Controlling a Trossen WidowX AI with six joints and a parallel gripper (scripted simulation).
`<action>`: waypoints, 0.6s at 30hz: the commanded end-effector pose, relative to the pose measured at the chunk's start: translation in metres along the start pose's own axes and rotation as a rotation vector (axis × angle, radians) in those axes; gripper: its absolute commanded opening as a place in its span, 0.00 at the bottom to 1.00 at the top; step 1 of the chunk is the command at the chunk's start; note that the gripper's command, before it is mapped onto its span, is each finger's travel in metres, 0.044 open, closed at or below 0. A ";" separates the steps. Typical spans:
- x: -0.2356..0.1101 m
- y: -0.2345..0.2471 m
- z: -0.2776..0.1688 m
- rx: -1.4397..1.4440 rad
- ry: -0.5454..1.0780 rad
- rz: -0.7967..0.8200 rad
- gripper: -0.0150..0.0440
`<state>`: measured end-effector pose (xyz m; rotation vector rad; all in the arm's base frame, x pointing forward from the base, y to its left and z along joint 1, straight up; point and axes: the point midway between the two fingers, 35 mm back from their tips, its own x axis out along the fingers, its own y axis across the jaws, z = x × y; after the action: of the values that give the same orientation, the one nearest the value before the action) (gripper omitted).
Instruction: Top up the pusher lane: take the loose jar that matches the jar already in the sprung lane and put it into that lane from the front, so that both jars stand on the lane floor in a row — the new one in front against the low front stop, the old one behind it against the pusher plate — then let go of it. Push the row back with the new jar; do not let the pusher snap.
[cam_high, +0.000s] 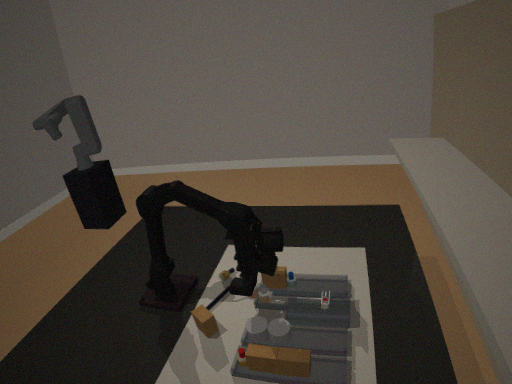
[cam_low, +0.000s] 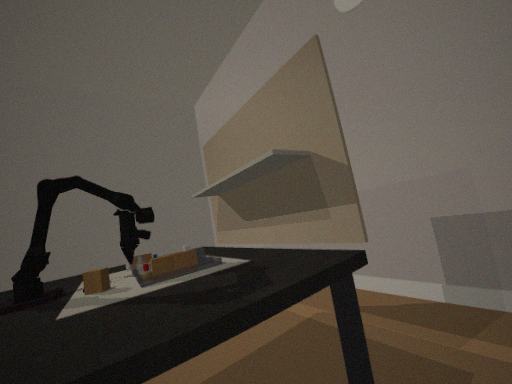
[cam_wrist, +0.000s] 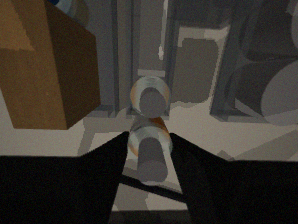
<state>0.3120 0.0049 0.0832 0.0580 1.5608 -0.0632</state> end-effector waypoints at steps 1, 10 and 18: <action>-0.002 0.001 0.010 -0.003 -0.027 0.003 0.25; -0.002 0.001 0.013 -0.003 -0.027 0.003 0.25; -0.002 0.001 0.016 -0.003 -0.027 0.003 0.25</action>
<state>0.3186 0.0044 0.0834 0.0581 1.5603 -0.0632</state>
